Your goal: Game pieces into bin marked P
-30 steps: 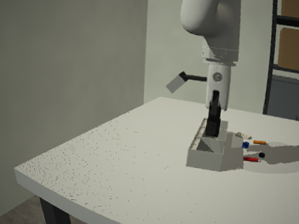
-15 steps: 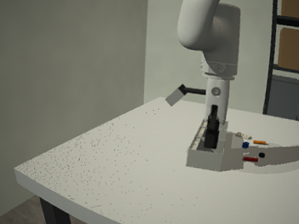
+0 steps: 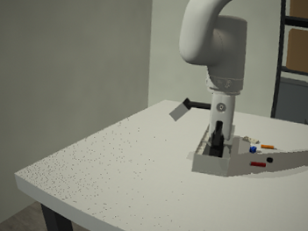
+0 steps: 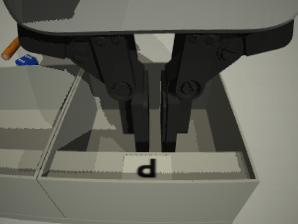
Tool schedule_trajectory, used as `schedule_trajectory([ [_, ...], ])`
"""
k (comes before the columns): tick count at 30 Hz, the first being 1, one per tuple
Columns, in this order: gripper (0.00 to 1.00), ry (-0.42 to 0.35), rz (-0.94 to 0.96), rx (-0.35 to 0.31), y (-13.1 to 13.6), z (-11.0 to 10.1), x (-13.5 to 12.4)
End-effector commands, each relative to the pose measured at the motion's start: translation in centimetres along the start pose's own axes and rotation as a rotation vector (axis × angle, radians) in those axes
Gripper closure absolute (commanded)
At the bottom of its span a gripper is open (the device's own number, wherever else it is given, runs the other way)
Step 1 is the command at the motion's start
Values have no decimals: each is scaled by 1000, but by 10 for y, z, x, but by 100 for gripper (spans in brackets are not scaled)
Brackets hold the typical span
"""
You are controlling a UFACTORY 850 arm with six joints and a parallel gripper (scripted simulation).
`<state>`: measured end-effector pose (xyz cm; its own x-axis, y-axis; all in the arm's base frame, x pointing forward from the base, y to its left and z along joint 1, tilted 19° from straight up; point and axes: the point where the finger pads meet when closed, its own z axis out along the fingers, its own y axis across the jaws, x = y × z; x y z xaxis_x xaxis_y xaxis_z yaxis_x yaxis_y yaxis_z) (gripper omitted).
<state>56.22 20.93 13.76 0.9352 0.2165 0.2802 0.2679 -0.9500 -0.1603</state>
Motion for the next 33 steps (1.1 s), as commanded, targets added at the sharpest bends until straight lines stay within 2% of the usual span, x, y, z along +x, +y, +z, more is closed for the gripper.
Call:
schedule_trajectory([
  [1,93,3,0,2,0,0,1],
  [33,93,3,0,2,0,0,1],
])
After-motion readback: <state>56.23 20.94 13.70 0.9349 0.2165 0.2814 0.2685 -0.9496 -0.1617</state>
